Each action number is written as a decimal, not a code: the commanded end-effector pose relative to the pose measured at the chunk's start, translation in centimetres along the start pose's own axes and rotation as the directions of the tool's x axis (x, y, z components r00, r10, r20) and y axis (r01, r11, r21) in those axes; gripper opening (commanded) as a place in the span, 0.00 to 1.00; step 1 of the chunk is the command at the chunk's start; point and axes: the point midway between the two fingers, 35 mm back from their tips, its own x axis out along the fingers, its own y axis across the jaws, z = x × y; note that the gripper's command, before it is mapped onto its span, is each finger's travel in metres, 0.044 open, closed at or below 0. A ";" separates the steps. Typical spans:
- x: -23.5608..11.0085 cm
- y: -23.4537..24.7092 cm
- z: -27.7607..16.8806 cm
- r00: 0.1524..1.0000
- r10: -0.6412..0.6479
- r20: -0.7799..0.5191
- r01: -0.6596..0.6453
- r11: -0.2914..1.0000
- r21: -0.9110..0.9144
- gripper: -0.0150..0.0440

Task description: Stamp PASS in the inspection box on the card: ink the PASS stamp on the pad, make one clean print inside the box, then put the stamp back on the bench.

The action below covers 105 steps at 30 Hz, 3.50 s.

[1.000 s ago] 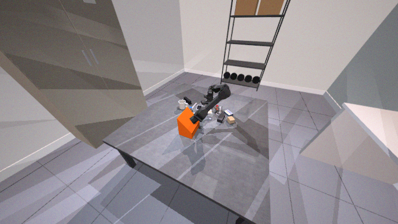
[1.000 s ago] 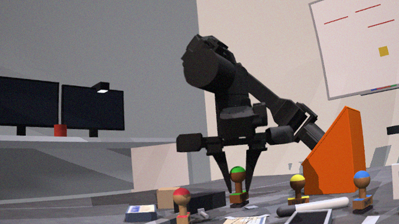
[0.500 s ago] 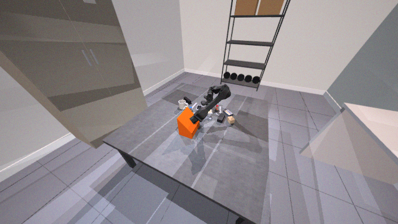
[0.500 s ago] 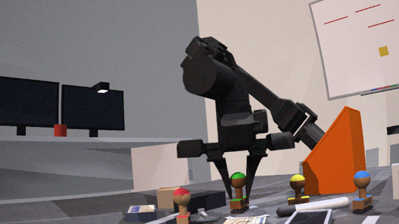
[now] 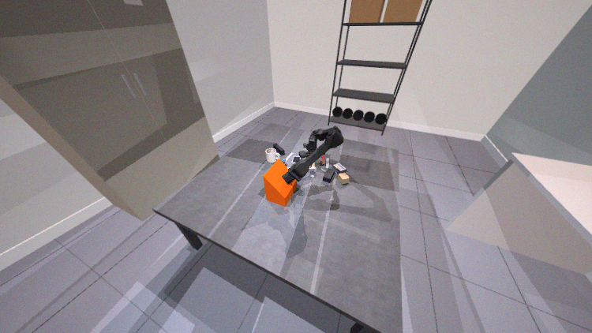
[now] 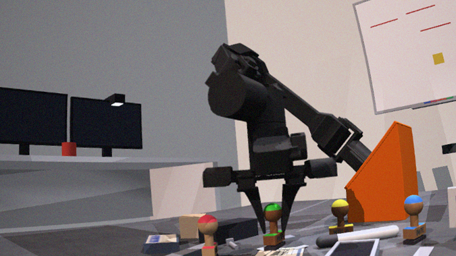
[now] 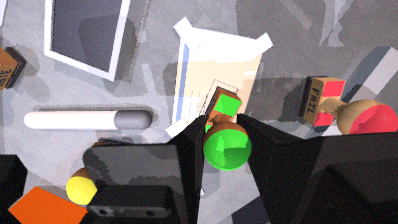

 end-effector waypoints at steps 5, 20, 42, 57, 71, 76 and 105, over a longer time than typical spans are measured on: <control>0.6 0.0 -0.2 1.000 -0.002 -0.004 0.002 1.000 -0.006 0.25; 0.9 0.0 -0.2 1.000 -0.002 -0.004 0.002 1.000 -0.006 0.25; 1.2 0.0 -0.2 1.000 -0.002 -0.004 0.002 1.000 -0.006 0.25; 1.2 0.0 -0.2 1.000 -0.002 -0.004 0.002 1.000 -0.006 0.25; 1.3 0.1 -0.2 1.000 -0.002 -0.004 0.002 1.000 -0.006 0.25; 1.3 0.1 -0.2 1.000 -0.002 -0.004 0.002 1.000 -0.006 0.25; 0.8 0.0 -0.2 1.000 -0.002 -0.003 0.002 1.000 -0.006 0.25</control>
